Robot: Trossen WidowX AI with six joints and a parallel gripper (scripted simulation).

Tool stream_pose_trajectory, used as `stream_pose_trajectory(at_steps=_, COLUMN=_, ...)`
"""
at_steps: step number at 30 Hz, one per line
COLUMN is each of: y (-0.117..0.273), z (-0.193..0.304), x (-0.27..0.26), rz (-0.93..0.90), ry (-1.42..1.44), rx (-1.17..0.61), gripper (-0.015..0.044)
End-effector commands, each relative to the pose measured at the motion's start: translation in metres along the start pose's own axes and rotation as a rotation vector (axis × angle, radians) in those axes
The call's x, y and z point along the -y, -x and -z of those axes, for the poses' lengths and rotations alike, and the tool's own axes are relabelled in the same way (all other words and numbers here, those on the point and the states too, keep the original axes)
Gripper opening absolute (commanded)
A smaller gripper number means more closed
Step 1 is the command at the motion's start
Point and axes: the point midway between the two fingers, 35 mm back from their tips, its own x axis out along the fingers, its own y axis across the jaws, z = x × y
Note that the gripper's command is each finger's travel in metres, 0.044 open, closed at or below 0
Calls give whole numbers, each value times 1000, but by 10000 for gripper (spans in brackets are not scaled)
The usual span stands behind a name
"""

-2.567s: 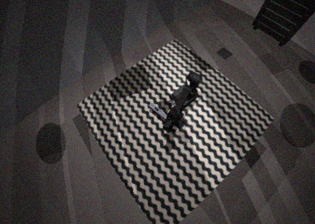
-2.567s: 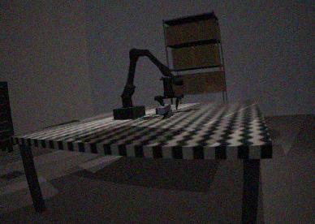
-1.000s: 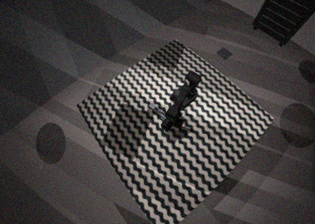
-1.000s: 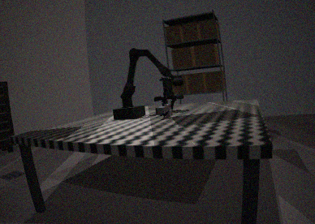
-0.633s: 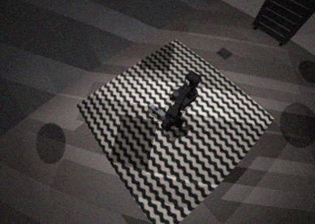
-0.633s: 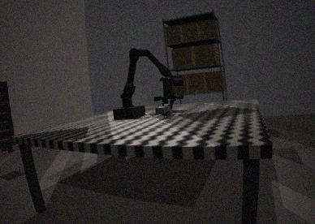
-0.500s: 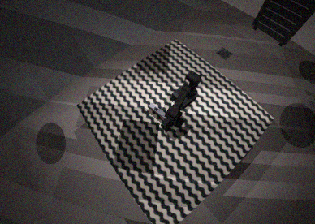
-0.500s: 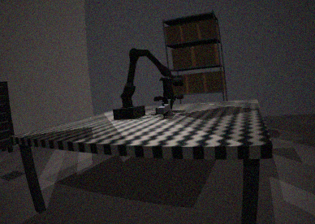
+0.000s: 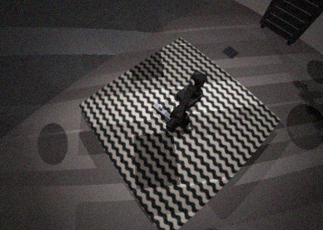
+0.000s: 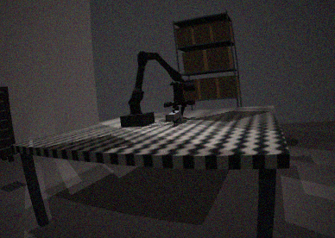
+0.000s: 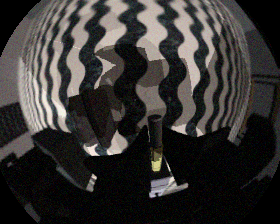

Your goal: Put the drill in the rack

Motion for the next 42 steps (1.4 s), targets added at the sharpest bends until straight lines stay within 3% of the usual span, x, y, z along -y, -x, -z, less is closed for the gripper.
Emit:
stream_pose_trajectory(at_steps=1, y=0, z=-5, x=0, rz=-2, ry=-3, rx=2, gripper=0)
stream_pose_trajectory(at_steps=42, y=0, z=-67, x=-1, rz=-2, ry=-3, rx=7, gripper=0)
